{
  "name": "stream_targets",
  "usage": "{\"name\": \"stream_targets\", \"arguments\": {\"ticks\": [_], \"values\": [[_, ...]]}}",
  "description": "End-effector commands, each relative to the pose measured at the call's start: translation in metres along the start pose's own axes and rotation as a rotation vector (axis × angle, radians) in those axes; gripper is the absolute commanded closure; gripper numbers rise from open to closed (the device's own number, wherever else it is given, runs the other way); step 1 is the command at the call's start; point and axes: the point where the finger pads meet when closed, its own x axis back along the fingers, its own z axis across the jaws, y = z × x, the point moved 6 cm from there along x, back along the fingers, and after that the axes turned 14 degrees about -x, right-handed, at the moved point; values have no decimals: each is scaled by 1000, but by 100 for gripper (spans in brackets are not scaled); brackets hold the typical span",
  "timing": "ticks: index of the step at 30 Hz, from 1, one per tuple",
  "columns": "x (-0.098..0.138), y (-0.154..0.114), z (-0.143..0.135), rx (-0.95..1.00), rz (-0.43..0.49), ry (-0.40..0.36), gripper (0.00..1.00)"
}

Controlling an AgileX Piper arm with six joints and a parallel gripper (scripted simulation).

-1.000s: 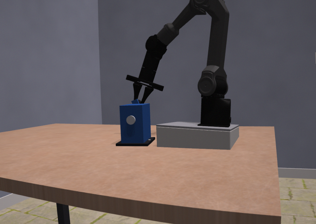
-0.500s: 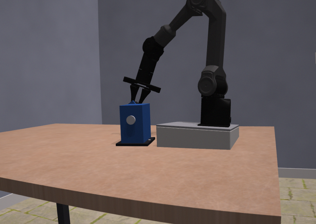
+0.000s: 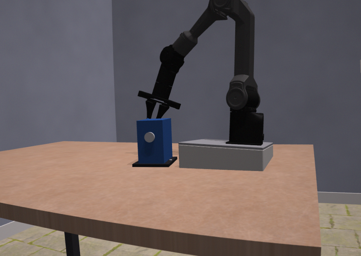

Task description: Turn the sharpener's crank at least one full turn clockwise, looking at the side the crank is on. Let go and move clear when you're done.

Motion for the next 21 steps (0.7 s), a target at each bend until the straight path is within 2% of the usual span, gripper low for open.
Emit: {"name": "stream_targets", "arguments": {"ticks": [1, 21], "values": [[-2, 0, 1, -1, 0, 0, 80], [-21, -1, 2, 0, 1, -3, 80]]}}
